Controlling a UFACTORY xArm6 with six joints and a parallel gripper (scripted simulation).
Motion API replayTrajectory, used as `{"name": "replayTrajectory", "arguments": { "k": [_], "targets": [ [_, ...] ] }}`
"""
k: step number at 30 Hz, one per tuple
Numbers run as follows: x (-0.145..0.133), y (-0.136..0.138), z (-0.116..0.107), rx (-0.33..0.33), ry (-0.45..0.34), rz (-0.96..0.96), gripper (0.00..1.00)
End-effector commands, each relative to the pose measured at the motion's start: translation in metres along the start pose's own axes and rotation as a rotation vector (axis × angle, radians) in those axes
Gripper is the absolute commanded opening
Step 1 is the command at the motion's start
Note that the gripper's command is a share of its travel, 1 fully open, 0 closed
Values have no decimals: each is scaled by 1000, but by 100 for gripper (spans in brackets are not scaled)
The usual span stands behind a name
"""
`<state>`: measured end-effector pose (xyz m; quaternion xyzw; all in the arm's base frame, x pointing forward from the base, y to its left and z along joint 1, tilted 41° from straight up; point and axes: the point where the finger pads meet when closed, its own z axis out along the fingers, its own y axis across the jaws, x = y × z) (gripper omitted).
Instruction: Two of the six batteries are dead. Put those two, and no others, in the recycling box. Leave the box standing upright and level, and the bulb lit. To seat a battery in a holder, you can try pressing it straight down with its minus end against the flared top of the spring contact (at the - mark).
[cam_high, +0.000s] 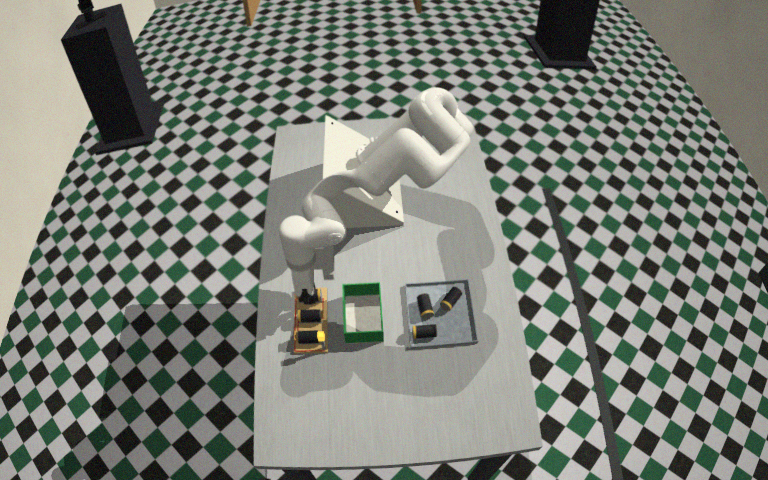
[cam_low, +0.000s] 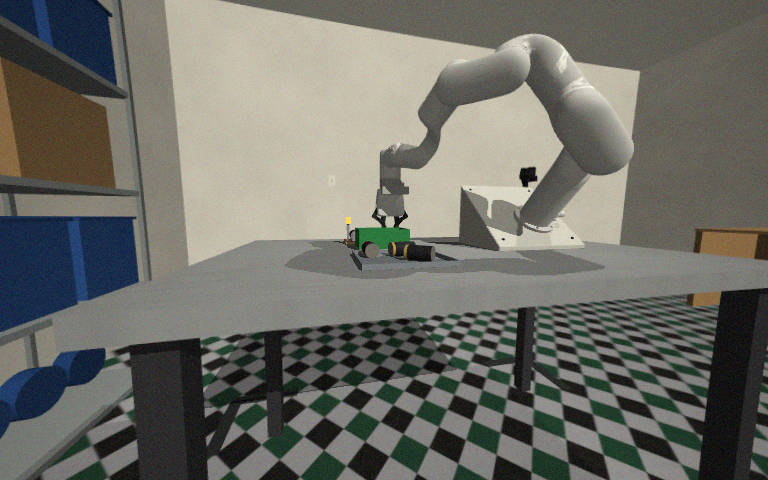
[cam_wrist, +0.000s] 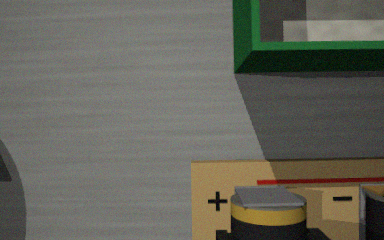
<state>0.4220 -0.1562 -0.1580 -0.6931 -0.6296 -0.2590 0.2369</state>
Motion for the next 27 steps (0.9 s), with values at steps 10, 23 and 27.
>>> {"name": "replayTrajectory", "arguments": {
  "k": [10, 23, 27],
  "targets": [
    [0, 1, -2, -3, -2, -1, 28],
    [0, 1, -2, -3, -2, -1, 28],
    [0, 1, -8, -3, -2, -1, 28]
  ]
}}
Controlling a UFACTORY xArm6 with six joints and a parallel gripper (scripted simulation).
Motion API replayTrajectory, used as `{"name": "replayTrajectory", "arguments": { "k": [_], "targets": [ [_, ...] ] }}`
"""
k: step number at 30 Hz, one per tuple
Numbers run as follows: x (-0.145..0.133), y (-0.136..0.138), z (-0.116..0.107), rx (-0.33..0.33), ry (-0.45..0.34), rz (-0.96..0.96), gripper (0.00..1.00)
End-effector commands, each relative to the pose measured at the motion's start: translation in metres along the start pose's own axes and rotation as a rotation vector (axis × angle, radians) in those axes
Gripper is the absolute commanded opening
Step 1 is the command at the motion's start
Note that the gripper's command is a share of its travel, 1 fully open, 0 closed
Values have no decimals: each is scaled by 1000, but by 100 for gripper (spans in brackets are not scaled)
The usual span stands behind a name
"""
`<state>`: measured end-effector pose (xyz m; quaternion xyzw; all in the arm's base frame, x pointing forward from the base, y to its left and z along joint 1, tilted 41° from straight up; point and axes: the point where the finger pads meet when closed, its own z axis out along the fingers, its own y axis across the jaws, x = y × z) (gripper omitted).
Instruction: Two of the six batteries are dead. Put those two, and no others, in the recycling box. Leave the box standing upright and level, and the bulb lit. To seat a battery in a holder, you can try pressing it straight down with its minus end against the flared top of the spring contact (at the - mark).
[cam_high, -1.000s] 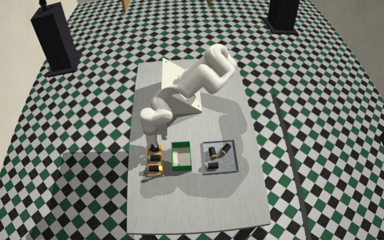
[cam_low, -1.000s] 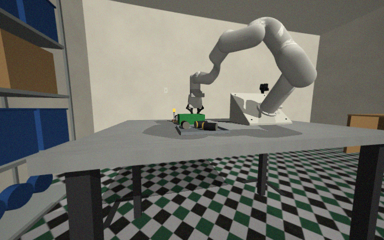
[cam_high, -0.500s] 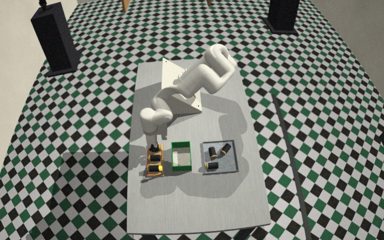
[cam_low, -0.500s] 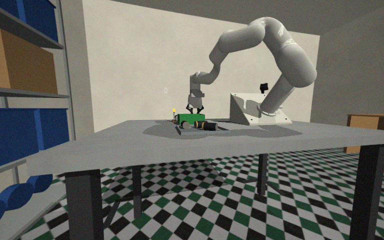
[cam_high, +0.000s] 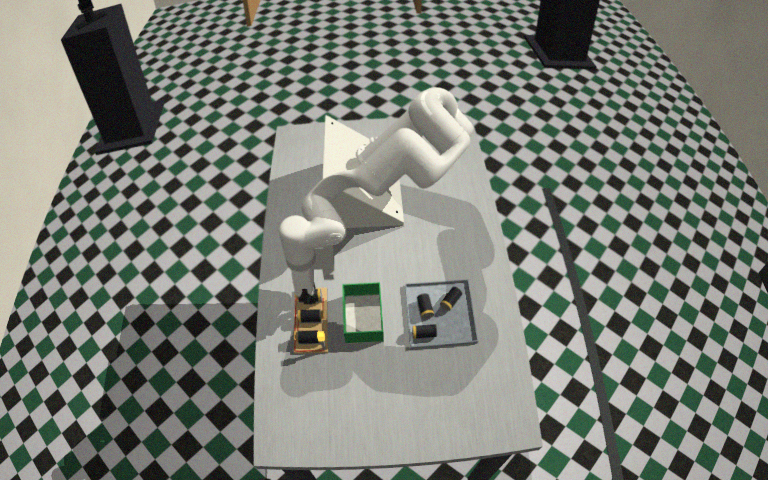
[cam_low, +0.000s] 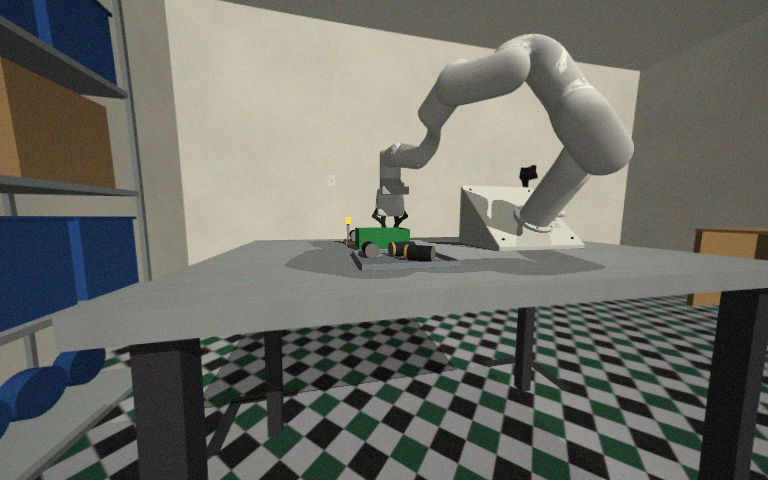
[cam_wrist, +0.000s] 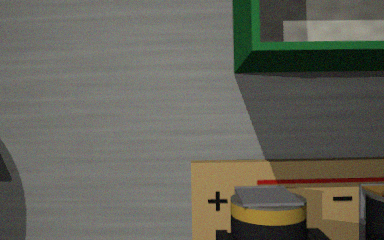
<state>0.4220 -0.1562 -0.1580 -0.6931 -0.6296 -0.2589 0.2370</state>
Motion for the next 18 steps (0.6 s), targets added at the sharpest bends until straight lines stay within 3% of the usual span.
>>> {"name": "replayTrajectory", "arguments": {
  "k": [1, 7, 18],
  "targets": [
    [0, 1, -12, -4, -2, -1, 28],
    [0, 1, -39, -4, -2, -1, 28],
    [0, 1, -47, -4, -2, -1, 28]
  ]
}}
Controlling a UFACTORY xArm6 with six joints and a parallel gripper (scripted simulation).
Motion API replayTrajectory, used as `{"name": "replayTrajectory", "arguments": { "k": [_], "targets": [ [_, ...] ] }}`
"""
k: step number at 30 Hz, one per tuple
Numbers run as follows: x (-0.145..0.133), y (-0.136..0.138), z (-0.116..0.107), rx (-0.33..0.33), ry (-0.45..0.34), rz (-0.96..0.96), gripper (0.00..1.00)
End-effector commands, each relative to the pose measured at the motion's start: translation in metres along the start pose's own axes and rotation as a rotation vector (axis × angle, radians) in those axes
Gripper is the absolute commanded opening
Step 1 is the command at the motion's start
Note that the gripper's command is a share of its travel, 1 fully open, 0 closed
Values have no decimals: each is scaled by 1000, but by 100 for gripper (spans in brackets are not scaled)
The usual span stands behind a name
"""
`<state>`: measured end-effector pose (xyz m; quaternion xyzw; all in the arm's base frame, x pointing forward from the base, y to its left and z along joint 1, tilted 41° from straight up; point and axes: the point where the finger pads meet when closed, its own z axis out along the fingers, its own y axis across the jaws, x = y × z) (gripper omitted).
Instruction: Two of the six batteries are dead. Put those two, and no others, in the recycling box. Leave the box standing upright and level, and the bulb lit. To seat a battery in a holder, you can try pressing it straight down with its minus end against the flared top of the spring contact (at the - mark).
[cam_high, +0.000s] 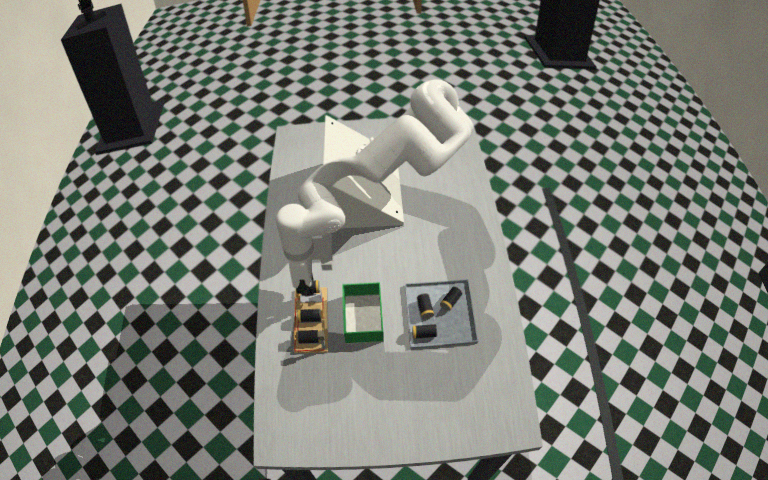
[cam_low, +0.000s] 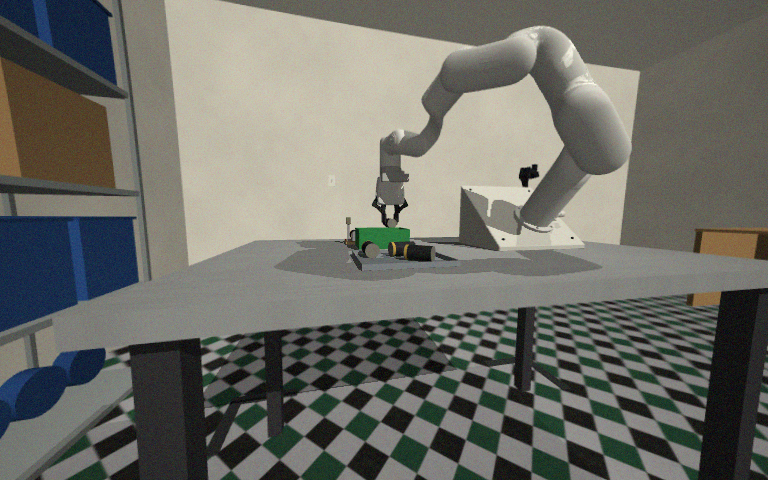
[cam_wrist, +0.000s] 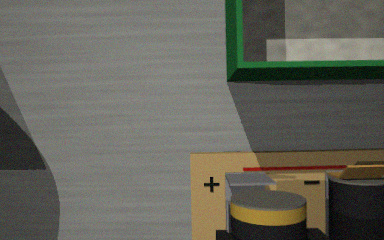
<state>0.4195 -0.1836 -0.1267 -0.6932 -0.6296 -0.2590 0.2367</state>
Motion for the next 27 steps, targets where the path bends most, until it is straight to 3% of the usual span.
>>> {"name": "replayTrajectory", "arguments": {
  "k": [1, 6, 17, 27],
  "targets": [
    [0, 1, -11, -3, -2, -1, 28],
    [0, 1, -70, -3, -2, -1, 28],
    [3, 2, -75, -3, -2, -1, 28],
    [39, 13, -75, -3, -2, -1, 28]
  ]
}}
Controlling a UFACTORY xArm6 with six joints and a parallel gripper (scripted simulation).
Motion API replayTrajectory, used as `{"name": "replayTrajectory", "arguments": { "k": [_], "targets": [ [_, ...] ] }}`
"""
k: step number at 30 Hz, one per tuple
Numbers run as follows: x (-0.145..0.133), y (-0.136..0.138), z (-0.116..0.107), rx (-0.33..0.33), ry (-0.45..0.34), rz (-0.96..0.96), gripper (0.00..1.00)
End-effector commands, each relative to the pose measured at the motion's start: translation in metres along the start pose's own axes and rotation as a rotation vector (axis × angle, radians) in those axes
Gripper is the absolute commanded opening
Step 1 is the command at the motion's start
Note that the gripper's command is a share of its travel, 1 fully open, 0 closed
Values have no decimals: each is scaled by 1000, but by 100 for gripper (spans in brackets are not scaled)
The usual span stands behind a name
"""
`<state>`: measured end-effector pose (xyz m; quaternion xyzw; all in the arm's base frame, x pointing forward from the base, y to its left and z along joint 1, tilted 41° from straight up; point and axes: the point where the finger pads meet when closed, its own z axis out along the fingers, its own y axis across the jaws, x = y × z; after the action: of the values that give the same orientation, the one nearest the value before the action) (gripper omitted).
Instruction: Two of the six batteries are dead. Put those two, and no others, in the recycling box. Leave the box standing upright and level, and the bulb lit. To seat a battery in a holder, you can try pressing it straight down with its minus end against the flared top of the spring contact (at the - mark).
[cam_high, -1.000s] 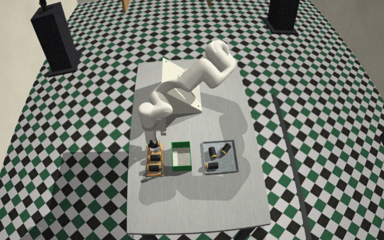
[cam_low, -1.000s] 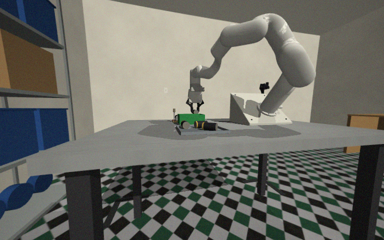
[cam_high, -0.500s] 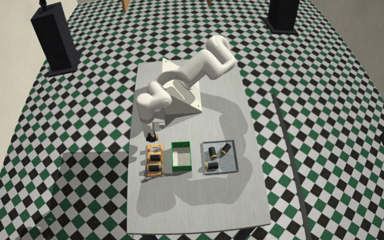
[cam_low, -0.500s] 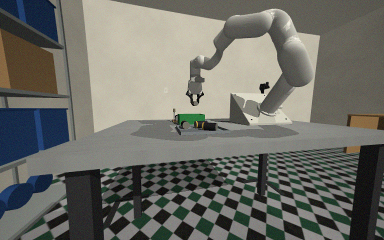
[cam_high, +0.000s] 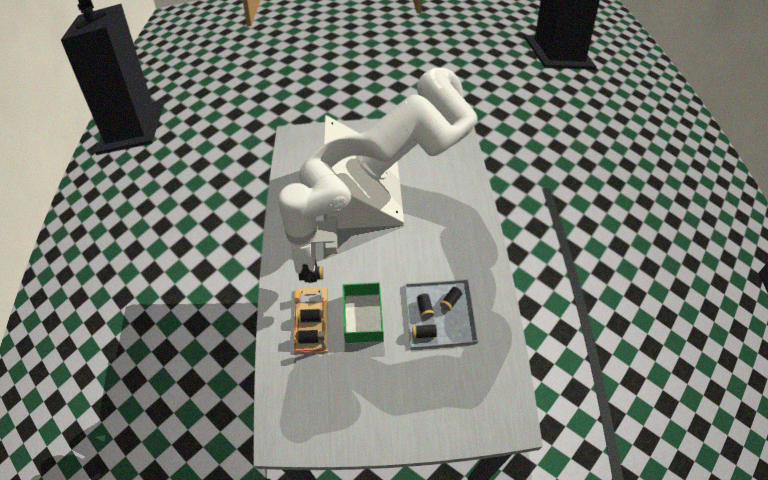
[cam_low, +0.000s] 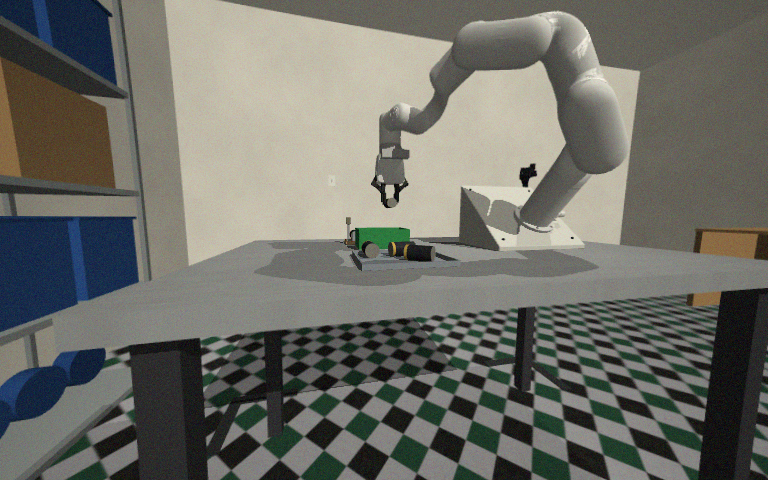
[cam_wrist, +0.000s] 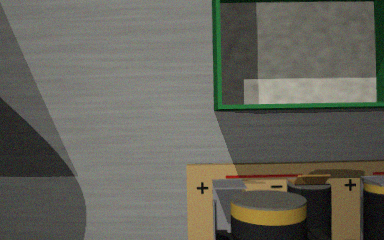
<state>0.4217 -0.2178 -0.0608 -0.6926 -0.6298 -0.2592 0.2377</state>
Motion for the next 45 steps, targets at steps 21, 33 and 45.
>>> {"name": "replayTrajectory", "arguments": {
  "k": [21, 33, 45],
  "targets": [
    [194, 61, -2, -4, -4, 0, 28],
    [281, 88, -2, -4, -4, 0, 28],
    [373, 116, -2, -4, -4, 0, 28]
  ]
}}
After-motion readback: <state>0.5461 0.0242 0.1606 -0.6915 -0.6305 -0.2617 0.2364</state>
